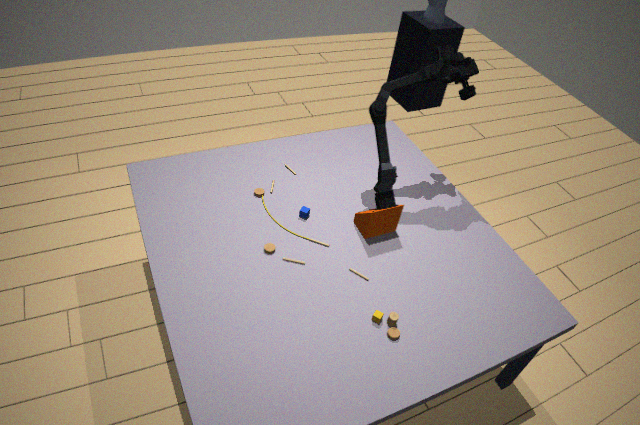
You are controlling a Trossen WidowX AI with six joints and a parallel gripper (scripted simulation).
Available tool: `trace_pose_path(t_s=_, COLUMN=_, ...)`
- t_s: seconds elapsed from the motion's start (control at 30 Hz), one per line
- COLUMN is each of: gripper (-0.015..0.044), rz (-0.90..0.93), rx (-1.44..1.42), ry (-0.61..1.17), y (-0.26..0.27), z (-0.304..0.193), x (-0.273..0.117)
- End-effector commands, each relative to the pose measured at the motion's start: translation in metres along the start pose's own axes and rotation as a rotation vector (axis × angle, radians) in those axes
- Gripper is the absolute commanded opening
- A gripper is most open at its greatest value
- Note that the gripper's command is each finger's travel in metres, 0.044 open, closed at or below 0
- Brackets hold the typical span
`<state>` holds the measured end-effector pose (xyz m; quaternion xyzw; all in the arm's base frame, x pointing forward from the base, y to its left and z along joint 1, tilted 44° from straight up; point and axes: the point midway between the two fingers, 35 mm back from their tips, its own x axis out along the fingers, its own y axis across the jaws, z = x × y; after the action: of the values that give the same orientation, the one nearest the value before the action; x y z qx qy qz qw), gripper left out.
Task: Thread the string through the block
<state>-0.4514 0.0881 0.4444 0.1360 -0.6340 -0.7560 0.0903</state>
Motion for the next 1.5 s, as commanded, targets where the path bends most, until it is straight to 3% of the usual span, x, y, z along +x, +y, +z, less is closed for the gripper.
trace_pose_path(t_s=0.0, gripper=0.0426, rz=0.000, rx=0.000, ry=0.000, y=0.000, z=0.000, x=0.000)
trace_pose_path(t_s=0.1, gripper=0.0440, rz=-0.005, rx=0.009, ry=-0.017, y=-0.003, z=0.007, x=-0.005)
trace_pose_path(t_s=0.4, gripper=0.0440, rz=-0.133, rx=-0.006, ry=-0.278, y=-0.054, z=0.090, x=-0.068)
trace_pose_path(t_s=0.7, gripper=0.0440, rz=-0.305, rx=-0.002, ry=-0.523, y=-0.111, z=0.154, x=-0.153)
trace_pose_path(t_s=1.03, gripper=0.0440, rz=-0.575, rx=-0.080, ry=-0.826, y=-0.175, z=0.200, x=-0.293)
trace_pose_path(t_s=1.13, gripper=0.0440, rz=-0.597, rx=0.015, ry=-0.882, y=-0.191, z=0.194, x=-0.325)
trace_pose_path(t_s=1.47, gripper=0.0440, rz=-0.980, rx=0.033, ry=-1.082, y=-0.251, z=0.174, x=-0.468)
